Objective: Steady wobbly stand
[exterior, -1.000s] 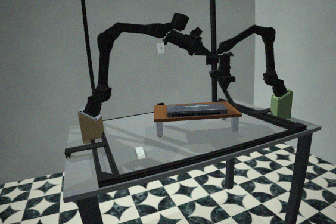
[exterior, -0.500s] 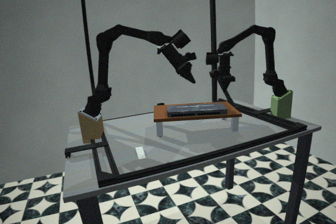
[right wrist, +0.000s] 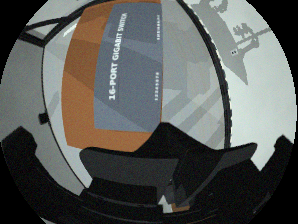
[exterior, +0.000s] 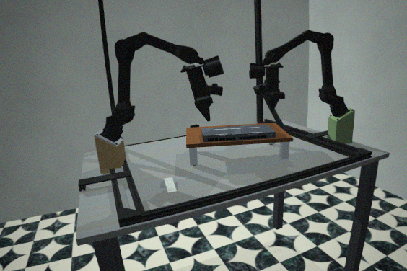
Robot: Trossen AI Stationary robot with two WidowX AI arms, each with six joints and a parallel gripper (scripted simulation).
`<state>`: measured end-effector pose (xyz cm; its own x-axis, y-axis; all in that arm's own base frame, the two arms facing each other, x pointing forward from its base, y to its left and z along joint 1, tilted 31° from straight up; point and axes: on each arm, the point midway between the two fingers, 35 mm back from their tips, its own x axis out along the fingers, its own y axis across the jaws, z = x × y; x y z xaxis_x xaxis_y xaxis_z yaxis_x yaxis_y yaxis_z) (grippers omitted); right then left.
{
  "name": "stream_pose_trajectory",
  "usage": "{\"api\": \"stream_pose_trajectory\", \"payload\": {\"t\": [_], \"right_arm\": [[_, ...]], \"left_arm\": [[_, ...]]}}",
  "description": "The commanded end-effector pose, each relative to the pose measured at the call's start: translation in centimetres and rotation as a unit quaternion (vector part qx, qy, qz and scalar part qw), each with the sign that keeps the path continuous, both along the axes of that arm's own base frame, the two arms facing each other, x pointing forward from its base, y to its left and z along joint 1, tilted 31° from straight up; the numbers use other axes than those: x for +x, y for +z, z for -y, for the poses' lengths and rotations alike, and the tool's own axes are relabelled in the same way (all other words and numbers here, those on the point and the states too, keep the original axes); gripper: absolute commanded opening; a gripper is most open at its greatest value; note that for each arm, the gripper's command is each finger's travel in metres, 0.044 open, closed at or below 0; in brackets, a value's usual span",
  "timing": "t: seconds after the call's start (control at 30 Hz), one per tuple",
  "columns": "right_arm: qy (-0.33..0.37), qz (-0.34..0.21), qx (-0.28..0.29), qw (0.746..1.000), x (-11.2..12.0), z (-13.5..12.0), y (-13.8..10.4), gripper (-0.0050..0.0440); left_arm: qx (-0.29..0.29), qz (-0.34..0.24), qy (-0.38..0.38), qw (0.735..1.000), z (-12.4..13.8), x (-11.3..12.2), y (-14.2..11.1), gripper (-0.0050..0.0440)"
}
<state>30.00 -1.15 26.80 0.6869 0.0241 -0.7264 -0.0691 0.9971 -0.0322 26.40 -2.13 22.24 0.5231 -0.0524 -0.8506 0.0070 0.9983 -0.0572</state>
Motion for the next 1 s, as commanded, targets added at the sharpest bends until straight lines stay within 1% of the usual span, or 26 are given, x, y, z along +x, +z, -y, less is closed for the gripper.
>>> {"api": "stream_pose_trajectory", "payload": {"t": [0.0, 0.17, 0.2, 0.53, 0.73, 0.77, 0.97], "right_arm": [[0.009, -0.055, 0.002, 0.998, -2.6, -0.3, -2.9, 0.0], [0.009, -0.055, 0.002, 0.998, -2.6, -0.3, -2.9, 0.0], [0.005, -0.055, 0.003, 0.998, -2.0, -0.2, -2.8, 0.0], [0.014, -0.111, 0.005, 0.994, -4.8, -0.6, -5.3, 0.0], [0.014, -0.111, 0.005, 0.994, -4.8, -0.6, -5.3, 0.0], [0.014, -0.111, 0.005, 0.994, -2.1, -0.8, -9.7, 0.0], [0.014, -0.111, 0.005, 0.994, -2.1, -0.8, -9.7, 0.0]], "left_arm": [[0.0, 0.0, 0.0, 1.0, 0.0, 0.0, 0.0, 0.0], [0.0, 0.0, 0.0, 1.0, 0.0, 0.0, 0.0, 0.0], [0.0, 0.0, 0.0, 1.0, 0.0, 0.0, 0.0, 0.0], [0.0, 0.0, 0.0, 1.0, 0.0, 0.0, 0.0, 0.0], [0.0, 0.0, 0.0, 1.0, 0.0, 0.0, 0.0, 0.0], [0.0, 0.0, 0.0, 1.0, 0.0, 0.0, 0.0, 0.0], [0.0, 0.0, 0.0, 1.0, 0.0, 0.0, 0.0, 0.0]]}}
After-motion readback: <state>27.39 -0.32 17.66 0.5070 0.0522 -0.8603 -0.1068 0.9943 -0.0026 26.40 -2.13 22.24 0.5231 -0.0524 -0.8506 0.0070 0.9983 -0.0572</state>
